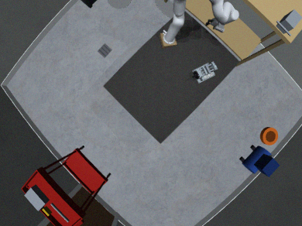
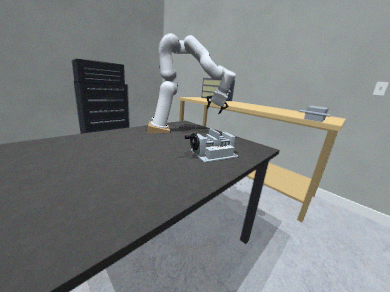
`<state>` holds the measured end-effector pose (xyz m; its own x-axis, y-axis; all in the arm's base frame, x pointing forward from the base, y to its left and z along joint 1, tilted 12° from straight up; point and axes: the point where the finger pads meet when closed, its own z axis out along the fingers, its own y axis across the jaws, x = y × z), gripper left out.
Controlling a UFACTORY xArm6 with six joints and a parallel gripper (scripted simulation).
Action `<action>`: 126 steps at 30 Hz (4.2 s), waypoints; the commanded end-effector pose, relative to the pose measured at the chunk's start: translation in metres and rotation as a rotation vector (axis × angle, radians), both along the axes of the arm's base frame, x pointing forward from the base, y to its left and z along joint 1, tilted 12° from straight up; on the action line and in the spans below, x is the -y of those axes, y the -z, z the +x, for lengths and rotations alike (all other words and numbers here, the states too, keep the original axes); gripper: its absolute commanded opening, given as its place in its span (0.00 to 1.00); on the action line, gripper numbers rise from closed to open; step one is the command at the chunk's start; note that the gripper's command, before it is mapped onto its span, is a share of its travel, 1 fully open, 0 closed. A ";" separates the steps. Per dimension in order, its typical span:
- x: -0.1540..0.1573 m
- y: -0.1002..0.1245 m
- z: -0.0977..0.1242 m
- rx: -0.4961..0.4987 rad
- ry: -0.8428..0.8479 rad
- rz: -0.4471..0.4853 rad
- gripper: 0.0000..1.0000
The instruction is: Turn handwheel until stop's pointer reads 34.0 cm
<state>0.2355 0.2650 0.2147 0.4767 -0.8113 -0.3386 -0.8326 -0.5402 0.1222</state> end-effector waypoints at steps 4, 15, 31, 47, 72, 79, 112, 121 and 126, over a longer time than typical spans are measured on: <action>-0.001 -0.001 0.001 0.003 0.000 0.002 1.00; -0.001 -0.001 0.001 0.003 0.000 0.002 1.00; -0.001 -0.001 0.001 0.003 0.000 0.002 1.00; 0.009 -0.055 -0.006 0.003 0.000 0.002 1.00; 0.031 -0.142 -0.003 0.010 0.033 0.003 1.00; 0.071 -0.121 0.065 0.043 0.197 0.002 1.00; 0.332 -0.035 0.202 0.154 0.743 -0.069 1.00; 0.423 -0.008 0.199 0.178 0.889 -0.106 1.00; 0.459 0.003 0.192 0.186 0.944 -0.122 1.00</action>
<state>0.4284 -0.1542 0.2225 -0.3007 -0.9276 -0.2218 -0.9487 0.3148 -0.0300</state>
